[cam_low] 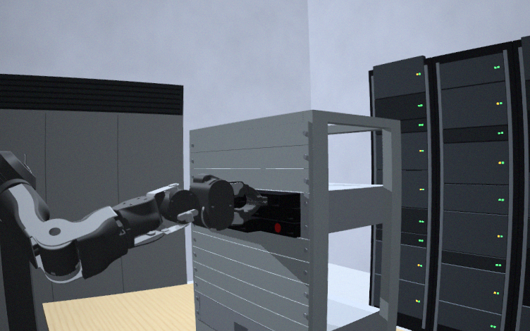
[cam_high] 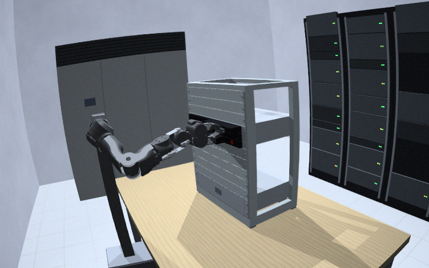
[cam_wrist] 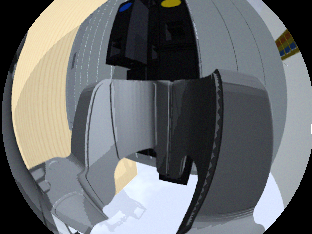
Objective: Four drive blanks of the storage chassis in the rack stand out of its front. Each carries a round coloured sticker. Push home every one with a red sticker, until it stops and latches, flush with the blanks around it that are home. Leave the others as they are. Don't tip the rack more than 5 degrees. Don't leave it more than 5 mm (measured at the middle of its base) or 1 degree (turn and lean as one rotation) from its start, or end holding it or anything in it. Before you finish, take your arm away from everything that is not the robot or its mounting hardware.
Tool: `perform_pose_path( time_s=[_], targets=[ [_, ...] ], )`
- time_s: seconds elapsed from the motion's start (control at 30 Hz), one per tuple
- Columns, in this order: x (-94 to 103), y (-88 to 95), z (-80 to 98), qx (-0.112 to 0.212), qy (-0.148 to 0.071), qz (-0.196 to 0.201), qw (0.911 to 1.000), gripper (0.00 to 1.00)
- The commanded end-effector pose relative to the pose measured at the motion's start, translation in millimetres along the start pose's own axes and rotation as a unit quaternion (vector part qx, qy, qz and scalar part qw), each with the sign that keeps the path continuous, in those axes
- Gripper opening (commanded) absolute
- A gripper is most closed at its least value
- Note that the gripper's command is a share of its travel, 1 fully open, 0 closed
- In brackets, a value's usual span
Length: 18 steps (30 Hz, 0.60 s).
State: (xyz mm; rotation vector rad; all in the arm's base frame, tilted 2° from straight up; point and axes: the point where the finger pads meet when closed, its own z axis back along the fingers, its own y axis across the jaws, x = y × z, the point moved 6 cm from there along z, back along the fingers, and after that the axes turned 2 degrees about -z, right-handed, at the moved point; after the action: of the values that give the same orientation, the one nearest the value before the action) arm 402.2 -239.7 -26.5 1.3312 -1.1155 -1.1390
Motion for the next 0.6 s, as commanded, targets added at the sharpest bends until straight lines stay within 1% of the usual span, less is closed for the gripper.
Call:
perform_pose_path(
  time_s=[0.0, 0.47, 0.57],
  targets=[
    [-1.0, -0.6, -0.1, -0.001, 0.000, 0.001, 1.0000, 0.00],
    [-0.8, -0.7, -0.2, -0.001, 0.000, 0.001, 1.0000, 0.00],
    [0.1, -0.2, -4.3, 0.000, -0.001, 0.001, 1.0000, 0.00]
  ],
)
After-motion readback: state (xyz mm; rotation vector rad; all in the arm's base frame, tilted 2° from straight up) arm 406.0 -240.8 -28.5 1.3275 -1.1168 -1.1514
